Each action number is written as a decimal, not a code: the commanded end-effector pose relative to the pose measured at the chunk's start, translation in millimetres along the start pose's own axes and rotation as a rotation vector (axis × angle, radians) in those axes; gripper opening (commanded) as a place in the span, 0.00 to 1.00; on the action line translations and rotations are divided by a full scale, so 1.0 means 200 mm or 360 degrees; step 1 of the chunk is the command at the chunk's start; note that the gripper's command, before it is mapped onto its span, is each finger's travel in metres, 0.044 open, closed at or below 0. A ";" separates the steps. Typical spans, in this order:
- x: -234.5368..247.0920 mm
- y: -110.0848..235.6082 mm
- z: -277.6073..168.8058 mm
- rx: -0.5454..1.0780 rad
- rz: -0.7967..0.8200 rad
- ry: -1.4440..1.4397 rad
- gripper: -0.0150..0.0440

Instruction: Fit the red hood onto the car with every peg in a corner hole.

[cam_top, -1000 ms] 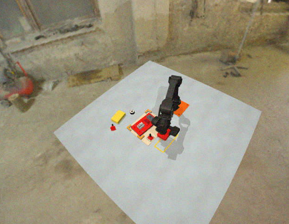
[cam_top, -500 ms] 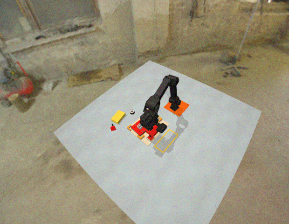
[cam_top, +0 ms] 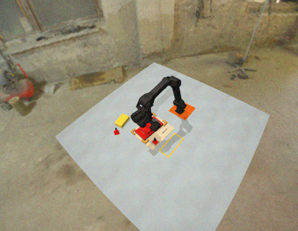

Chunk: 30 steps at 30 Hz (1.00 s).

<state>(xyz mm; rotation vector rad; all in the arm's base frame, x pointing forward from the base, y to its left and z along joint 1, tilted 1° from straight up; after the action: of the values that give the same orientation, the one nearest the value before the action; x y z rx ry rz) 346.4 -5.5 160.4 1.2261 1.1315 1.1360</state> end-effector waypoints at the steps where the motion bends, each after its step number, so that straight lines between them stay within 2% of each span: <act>1: -0.13 0.01 0.02 0.0003 -0.0006 -0.0023 0.25; 5: -0.22 0.01 0.03 0.0010 -0.0003 -0.0038 0.25; 11: -0.21 0.00 0.02 0.0011 -0.0003 -0.0039 0.25; 25: -0.22 -0.23 0.02 0.0011 -0.0003 -0.0039 0.25; 30: -0.22 -0.24 0.02 0.0011 -0.0003 -0.0039 0.25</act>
<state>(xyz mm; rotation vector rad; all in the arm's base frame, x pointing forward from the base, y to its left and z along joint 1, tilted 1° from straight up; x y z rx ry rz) 346.9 -49.6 116.5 1.2446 1.1159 1.1111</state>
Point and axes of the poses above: the point midway between the two fingers, 35 mm back from their tips, its own y axis back along the fingers, its own x axis across the jaws, z = x × y, the point moved 2 cm from there along y, back along the fingers, and after that the axes turned 7 degrees about -y, right-handed, at the moved point
